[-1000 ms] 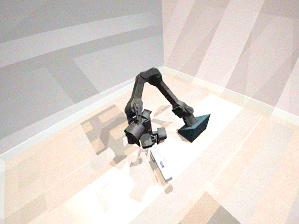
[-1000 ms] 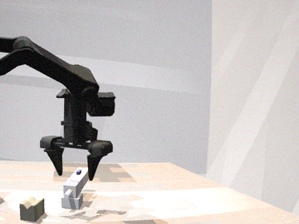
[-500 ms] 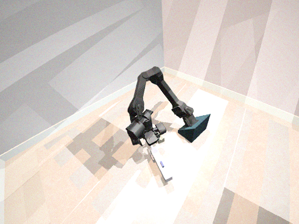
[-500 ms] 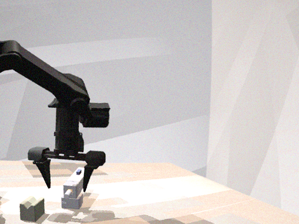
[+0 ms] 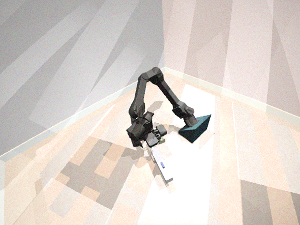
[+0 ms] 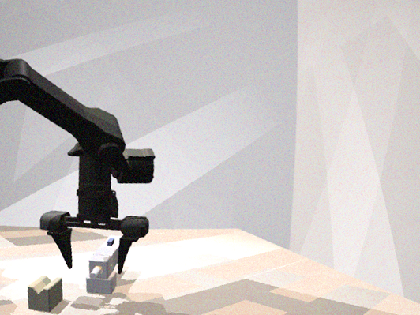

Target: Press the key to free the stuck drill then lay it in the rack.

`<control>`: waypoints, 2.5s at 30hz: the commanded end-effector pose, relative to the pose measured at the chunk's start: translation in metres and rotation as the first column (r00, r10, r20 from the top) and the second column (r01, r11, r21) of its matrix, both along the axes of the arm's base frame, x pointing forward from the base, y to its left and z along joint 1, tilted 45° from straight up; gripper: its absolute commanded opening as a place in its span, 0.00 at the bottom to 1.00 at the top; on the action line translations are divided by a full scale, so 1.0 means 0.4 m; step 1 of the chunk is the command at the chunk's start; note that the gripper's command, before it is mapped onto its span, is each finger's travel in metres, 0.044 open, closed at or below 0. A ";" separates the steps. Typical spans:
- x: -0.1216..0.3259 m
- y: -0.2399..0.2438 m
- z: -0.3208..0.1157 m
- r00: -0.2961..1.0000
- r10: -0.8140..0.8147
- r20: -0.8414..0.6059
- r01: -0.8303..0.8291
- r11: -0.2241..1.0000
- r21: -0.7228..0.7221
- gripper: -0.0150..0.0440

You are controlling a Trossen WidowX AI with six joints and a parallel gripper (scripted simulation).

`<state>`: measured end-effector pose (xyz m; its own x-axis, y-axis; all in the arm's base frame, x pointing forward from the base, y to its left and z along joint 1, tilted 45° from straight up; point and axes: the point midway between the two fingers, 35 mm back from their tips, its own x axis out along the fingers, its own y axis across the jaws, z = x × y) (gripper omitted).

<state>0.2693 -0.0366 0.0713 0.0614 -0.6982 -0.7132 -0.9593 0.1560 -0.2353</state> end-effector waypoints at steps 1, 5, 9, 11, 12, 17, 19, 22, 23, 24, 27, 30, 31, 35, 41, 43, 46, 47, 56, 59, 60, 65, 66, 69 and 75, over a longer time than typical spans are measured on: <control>-0.003 -0.012 -0.020 1.000 0.001 -0.014 -0.001 1.000 -0.006 1.00; -0.001 -0.020 -0.034 1.000 0.001 -0.014 -0.001 1.000 -0.006 1.00; 0.001 -0.028 -0.048 1.000 0.001 -0.014 -0.001 1.000 -0.006 1.00; 0.002 -0.032 -0.055 1.000 0.001 -0.014 -0.001 1.000 -0.007 1.00; 0.003 -0.034 -0.059 1.000 0.001 -0.014 -0.001 1.000 -0.007 1.00; 0.004 -0.044 -0.076 1.000 0.001 -0.014 -0.001 1.000 -0.007 1.00; 0.005 -0.049 -0.082 1.000 0.001 -0.014 -0.001 1.000 -0.007 1.00; 0.005 -0.055 -0.093 1.000 0.001 -0.014 -0.001 1.000 -0.008 1.00; 0.005 -0.057 -0.095 1.000 0.001 -0.014 -0.001 1.000 -0.008 1.00; 0.005 -0.058 -0.097 1.000 0.001 -0.014 -0.001 1.000 -0.008 1.00; 0.005 -0.058 -0.097 1.000 0.001 -0.014 -0.001 1.000 -0.008 1.00; 0.011 -0.053 -0.091 1.000 -0.002 -0.003 0.002 1.000 -0.003 0.96; 0.011 -0.053 -0.091 1.000 -0.002 -0.003 0.002 1.000 -0.003 0.91; 0.011 -0.053 -0.091 1.000 -0.002 -0.003 0.002 1.000 -0.003 0.73; 0.011 -0.053 -0.091 1.000 -0.002 -0.003 0.002 1.000 -0.003 0.47; 0.011 -0.053 -0.091 1.000 -0.002 -0.003 0.002 1.000 -0.003 0.38; 0.011 -0.053 -0.091 1.000 -0.002 -0.003 0.002 1.000 -0.003 0.28; 0.011 -0.053 -0.091 1.000 -0.002 -0.003 0.002 1.000 -0.003 0.27; 0.005 -0.061 -0.085 1.000 0.001 -0.013 -0.001 1.000 -0.008 0.25; 0.003 -0.066 -0.081 1.000 0.001 -0.014 -0.001 1.000 -0.008 0.25; 0.002 -0.068 -0.079 1.000 0.001 -0.014 -0.001 1.000 -0.008 0.25; -0.002 -0.079 -0.069 1.000 0.001 -0.014 -0.001 1.000 -0.009 0.25; -0.003 -0.082 -0.067 1.000 0.001 -0.014 -0.001 1.000 -0.009 0.25; -0.006 -0.091 -0.060 1.000 0.001 -0.014 -0.001 1.000 -0.009 0.25; -0.012 -0.108 -0.046 1.000 0.001 -0.014 -0.001 1.000 -0.009 0.25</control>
<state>0.2665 -0.0759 0.0500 0.0507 -0.7030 -0.7094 -0.9622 0.1559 -0.2232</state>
